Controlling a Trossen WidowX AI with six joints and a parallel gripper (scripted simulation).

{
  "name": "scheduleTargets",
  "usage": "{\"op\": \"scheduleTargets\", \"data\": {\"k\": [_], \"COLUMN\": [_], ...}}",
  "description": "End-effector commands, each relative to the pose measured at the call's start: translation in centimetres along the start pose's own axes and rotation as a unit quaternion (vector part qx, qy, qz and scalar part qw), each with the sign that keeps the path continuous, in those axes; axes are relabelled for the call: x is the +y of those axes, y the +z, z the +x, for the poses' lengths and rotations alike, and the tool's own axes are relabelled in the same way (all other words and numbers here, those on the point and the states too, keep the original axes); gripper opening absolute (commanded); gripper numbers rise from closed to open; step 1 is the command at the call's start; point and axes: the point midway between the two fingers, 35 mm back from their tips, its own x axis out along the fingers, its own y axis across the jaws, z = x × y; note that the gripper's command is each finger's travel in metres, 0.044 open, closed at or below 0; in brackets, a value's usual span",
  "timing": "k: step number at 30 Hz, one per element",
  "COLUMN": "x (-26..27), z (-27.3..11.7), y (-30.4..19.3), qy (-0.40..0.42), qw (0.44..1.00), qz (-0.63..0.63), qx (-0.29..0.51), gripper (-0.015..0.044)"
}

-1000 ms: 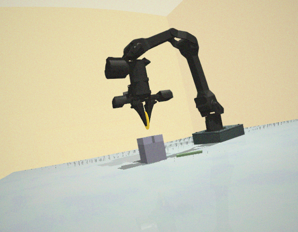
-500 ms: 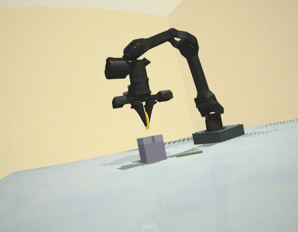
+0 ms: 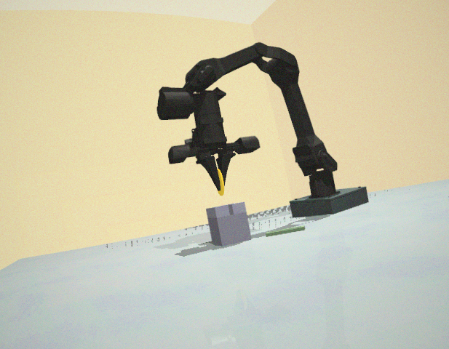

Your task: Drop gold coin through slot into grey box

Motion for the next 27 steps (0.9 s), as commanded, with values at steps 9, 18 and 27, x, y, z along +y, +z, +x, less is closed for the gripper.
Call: {"op": "scheduleTargets", "data": {"k": [9,18,27], "x": [0.0,0.0,0.0], "z": [0.6,1.0,1.3], "y": [0.0,0.0,0.0], "qy": [0.000,0.000,0.000], "qw": [1.000,1.000,1.000], "qz": [0.001,0.001,0.001], "qx": [0.000,0.000,0.000], "gripper": [0.0000,0.0000,0.0000]}}
